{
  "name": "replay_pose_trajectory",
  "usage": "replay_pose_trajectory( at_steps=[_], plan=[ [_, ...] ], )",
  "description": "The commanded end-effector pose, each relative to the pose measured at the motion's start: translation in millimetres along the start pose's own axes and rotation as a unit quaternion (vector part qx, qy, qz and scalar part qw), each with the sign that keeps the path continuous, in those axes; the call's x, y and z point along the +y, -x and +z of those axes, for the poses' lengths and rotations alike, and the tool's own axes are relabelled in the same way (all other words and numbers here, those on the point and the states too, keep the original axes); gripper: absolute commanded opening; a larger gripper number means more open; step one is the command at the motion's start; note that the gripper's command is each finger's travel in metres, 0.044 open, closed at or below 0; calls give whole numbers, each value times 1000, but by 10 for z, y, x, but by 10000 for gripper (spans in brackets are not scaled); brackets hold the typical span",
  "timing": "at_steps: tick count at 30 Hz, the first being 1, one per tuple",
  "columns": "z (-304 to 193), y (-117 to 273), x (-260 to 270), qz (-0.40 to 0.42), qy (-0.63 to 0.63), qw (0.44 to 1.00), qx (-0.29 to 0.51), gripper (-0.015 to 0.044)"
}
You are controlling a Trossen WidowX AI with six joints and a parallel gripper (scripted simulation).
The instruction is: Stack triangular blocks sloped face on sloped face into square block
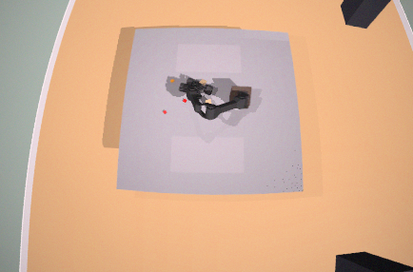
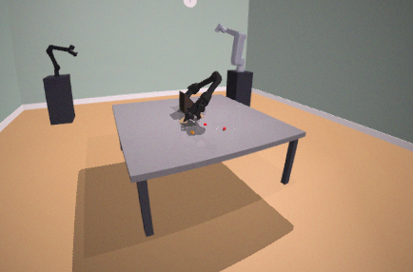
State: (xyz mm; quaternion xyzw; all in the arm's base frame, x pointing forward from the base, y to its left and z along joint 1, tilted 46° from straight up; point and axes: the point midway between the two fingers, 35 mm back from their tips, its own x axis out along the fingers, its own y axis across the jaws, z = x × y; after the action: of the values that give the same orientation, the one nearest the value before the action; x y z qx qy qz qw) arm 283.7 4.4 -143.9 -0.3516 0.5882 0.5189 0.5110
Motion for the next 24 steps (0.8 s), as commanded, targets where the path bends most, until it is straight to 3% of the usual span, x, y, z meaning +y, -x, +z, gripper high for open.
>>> replay_pose_trajectory(
  at_steps=[1, 8, 13, 18, 24],
  plan=[
    [6, -6, 0, 0, -3, 1000, -2, 177],
    [6, -6, 0, 0, -3, 1000, -2, 131],
    [-6, 8, -1, 0, -1, 1000, -1, 0],
    [-34, 16, -2, 0, -2, 1000, -14, 0],
    [-145, 33, -5, -1, -2, 996, -89, 0]
  ],
)
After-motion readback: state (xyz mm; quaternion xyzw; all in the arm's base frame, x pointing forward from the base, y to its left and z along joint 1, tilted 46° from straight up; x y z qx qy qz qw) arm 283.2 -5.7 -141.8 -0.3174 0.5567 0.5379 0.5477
